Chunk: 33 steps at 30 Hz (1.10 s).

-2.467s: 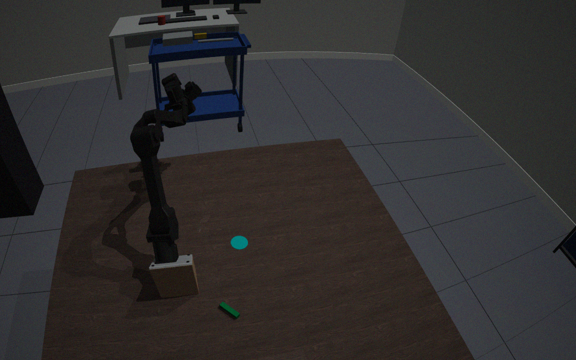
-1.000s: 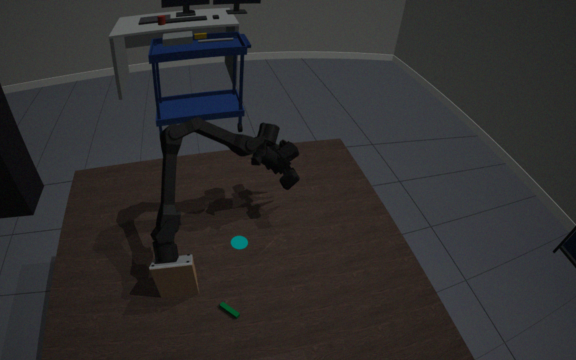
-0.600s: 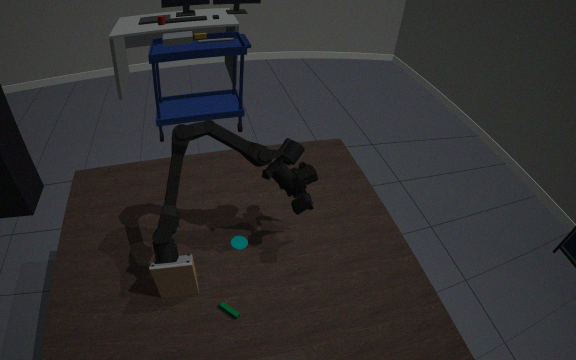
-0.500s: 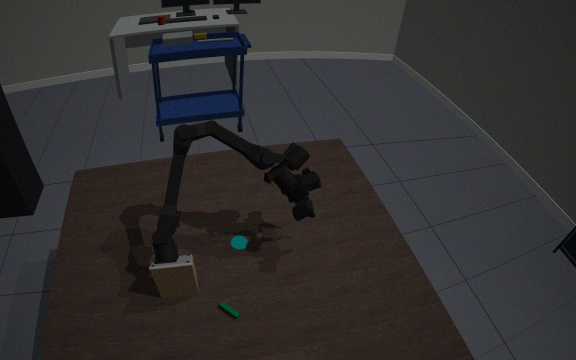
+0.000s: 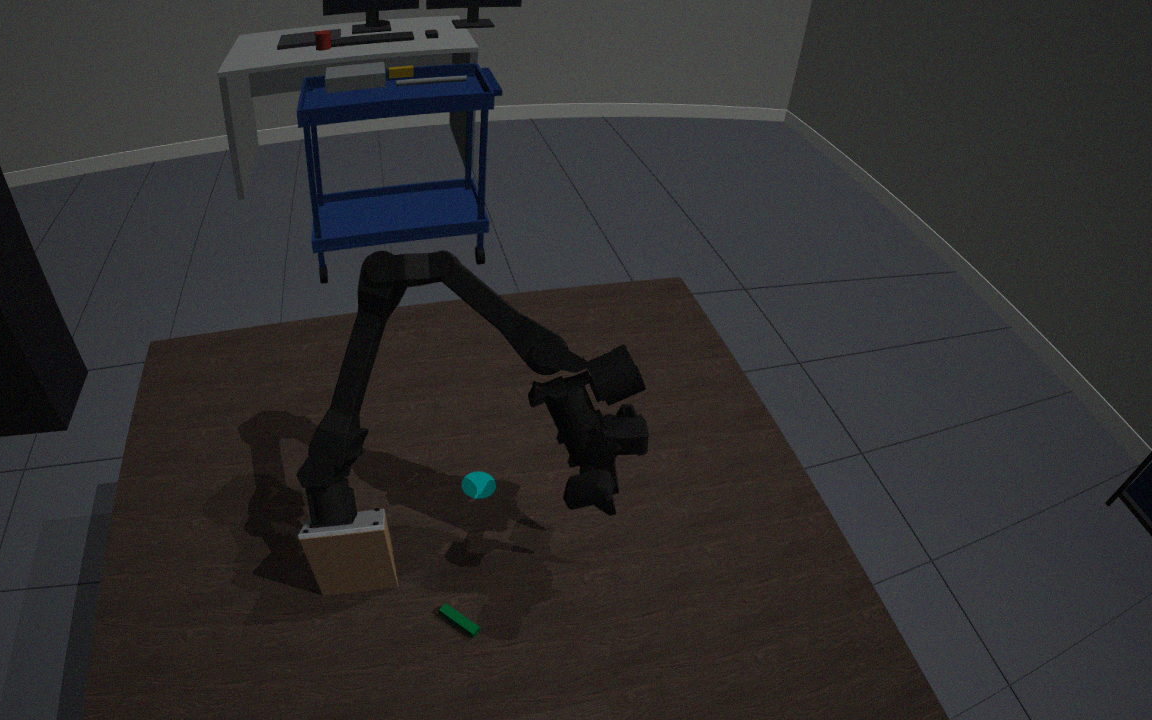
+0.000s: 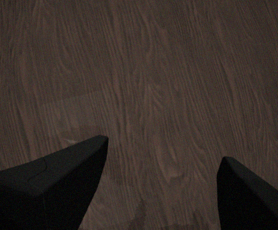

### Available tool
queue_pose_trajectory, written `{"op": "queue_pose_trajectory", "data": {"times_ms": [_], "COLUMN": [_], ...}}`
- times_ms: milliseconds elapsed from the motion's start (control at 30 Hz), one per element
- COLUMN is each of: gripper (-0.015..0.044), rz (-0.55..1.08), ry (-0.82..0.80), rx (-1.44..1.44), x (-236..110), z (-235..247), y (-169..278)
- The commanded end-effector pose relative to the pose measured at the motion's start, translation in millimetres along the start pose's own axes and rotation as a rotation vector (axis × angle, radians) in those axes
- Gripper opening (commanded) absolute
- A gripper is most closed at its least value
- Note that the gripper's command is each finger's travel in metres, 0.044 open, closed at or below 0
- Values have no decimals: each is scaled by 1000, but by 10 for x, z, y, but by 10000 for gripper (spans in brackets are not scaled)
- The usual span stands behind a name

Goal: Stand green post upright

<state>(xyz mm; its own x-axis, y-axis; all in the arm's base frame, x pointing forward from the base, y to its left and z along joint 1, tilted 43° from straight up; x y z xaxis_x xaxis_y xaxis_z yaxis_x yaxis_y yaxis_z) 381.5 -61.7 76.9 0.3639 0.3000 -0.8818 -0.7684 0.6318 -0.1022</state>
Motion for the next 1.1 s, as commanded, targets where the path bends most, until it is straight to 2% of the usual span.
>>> {"op": "queue_pose_trajectory", "data": {"times_ms": [0, 300, 600, 900, 1067], "gripper": [233, 233, 233, 233, 233], "rz": [63, 213, 372, 524, 557], "ry": [45, 106, 100, 26, 0], "rx": [53, 182, 318, 453, 484], "x": [19, 1, -75, -186, -215], "z": [-372, -1131, -1758, -2224, -2310], "y": [18, 157, 438, 803, 895]}}
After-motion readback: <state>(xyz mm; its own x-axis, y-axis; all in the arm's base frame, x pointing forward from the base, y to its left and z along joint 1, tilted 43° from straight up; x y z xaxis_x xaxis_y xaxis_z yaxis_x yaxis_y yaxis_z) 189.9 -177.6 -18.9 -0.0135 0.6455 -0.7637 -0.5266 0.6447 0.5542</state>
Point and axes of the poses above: the point midway between the two fingers, 35 mm back from their tips, its own x axis out along the fingers, its own z axis across the jaws, y = z × x, the point moved 7 cm from there along -x, back along the fingers, and after that the axes turned 11 degrees about x, right-handed, at the moved point
